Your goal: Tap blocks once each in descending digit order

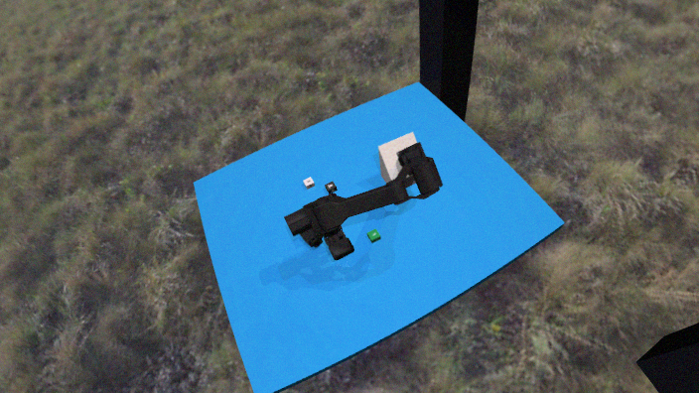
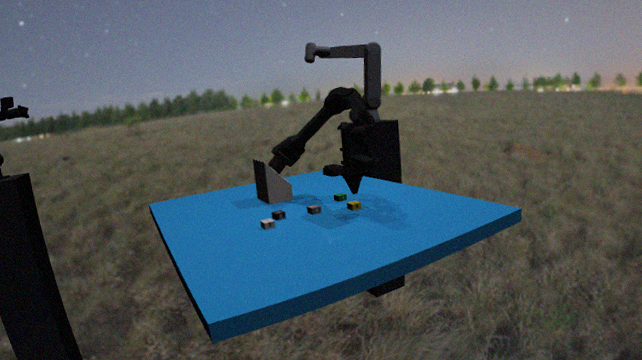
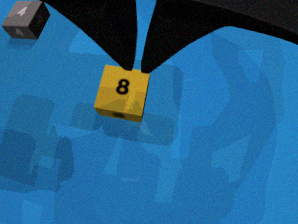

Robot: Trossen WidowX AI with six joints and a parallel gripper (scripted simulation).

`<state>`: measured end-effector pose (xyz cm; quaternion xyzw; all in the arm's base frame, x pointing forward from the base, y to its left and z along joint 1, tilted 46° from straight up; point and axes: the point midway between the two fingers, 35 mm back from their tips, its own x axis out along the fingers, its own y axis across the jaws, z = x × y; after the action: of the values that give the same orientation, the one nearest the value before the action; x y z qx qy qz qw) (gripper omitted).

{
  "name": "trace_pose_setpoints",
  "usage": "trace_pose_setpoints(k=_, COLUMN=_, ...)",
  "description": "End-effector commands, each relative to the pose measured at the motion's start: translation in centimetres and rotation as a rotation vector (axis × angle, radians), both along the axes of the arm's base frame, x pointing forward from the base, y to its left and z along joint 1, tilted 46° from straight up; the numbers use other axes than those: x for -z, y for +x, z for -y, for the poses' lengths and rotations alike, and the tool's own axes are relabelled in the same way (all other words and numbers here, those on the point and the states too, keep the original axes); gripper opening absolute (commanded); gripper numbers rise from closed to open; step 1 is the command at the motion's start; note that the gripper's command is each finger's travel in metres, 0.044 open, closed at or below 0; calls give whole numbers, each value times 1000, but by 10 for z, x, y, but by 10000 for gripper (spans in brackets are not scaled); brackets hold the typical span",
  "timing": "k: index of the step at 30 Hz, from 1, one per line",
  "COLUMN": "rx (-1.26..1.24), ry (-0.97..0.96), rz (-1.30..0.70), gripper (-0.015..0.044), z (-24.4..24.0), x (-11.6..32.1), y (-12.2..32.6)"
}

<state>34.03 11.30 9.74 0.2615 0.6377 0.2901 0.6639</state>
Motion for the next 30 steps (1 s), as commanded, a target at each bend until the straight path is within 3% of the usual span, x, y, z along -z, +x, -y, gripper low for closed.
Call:
trace_pose_setpoints(k=1, rx=2, ry=4, rz=-4, gripper=20, z=-1, x=1, y=-1)
trace_pose_setpoints(k=21, rx=2, ry=6, rz=-4, gripper=20, z=-22, x=21, y=0)
trace_pose_setpoints(k=30, rx=2, ry=4, rz=-3, gripper=20, z=-2, x=2, y=0)
